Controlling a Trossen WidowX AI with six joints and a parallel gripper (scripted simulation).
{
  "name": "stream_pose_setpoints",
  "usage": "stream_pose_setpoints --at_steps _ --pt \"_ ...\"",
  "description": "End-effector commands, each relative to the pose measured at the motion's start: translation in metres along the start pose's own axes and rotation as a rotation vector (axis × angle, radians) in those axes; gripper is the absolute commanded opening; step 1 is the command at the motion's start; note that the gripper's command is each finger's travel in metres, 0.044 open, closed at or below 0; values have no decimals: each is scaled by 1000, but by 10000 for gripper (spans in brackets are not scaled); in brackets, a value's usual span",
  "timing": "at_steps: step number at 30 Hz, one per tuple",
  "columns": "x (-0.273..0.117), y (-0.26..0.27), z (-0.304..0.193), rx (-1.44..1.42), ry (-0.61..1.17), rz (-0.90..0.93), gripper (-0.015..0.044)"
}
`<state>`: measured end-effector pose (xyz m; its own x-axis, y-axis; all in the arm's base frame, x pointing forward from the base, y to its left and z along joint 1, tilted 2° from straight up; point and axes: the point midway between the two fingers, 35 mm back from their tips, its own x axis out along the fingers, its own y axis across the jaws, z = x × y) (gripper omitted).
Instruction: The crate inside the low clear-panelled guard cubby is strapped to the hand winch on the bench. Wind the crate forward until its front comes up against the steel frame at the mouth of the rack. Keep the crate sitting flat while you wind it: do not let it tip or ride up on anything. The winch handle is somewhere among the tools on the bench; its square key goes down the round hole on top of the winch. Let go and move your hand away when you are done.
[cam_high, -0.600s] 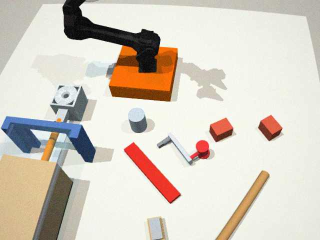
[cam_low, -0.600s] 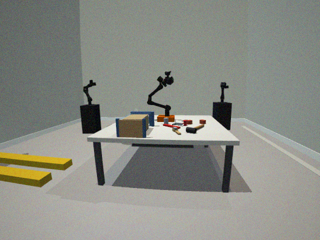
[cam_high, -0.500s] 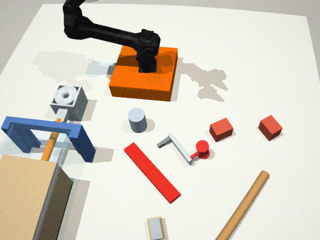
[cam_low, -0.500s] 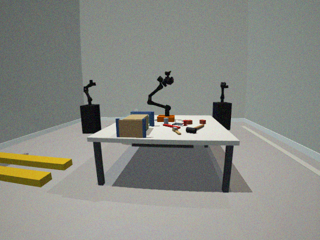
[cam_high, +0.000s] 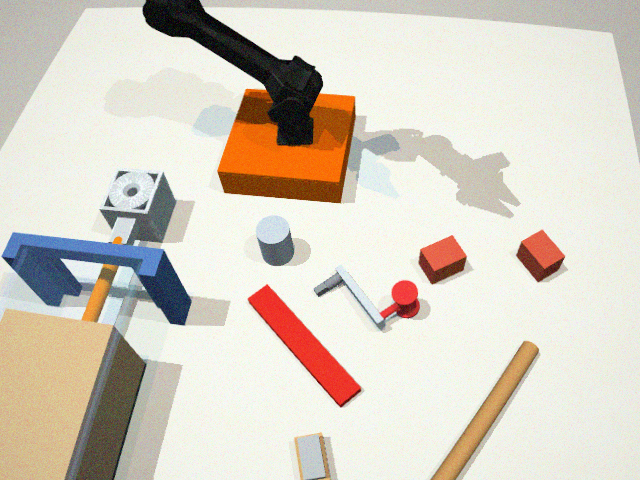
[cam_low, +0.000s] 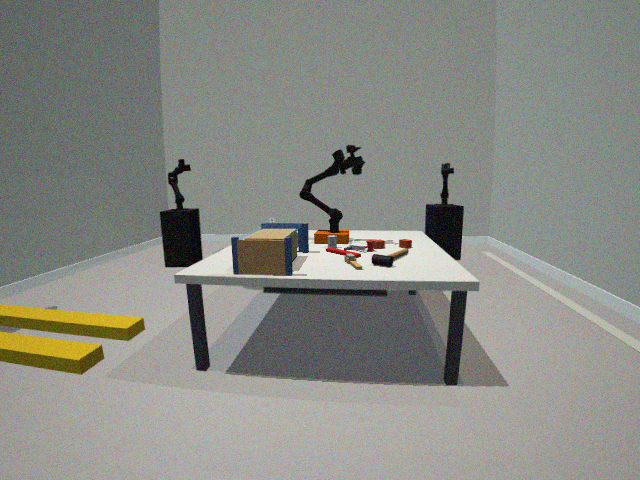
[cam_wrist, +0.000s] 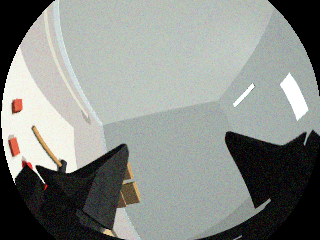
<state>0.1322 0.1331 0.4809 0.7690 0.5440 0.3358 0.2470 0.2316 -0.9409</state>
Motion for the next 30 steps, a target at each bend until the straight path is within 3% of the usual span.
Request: stream_pose_setpoints --at_steps 1,7,13,30 --pt "16 18 9 148 1 71 440" --pt "49 69 19 540 85 240 440" --pt "77 131 15 981 293 386 440" --pt "96 244 -25 1717 916 393 440"
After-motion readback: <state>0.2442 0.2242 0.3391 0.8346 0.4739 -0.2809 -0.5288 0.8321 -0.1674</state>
